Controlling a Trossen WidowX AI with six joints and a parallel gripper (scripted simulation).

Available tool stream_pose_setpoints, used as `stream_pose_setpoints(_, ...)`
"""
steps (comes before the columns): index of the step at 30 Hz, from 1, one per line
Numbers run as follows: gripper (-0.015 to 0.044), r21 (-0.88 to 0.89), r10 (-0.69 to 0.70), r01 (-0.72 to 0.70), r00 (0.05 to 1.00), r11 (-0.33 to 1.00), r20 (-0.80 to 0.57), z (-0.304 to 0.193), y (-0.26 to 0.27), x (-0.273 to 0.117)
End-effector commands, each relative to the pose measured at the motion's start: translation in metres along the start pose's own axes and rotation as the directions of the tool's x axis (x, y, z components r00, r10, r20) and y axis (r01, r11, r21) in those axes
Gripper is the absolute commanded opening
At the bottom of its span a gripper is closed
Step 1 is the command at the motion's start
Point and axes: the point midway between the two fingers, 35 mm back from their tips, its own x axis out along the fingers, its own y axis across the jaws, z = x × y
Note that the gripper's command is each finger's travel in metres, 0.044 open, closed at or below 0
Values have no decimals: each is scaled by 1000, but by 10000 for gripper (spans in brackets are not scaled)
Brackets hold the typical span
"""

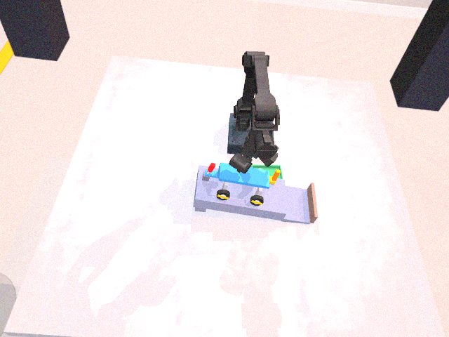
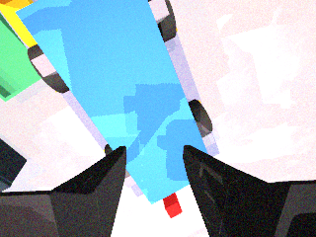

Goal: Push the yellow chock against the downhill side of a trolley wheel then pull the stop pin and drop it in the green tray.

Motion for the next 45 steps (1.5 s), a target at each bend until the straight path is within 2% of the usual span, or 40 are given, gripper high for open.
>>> stream_pose_setpoints(1, 190, -136, 11, -16, 999, 991, -42, -23, -10, 2)
stream_pose_setpoints(11, 190, -442, 44, -95, 991, 892, -125, -79, -26, 3)
stream_pose_setpoints(45, 190, -447, 44, -97, 991, 889, -127, -84, -25, 33)
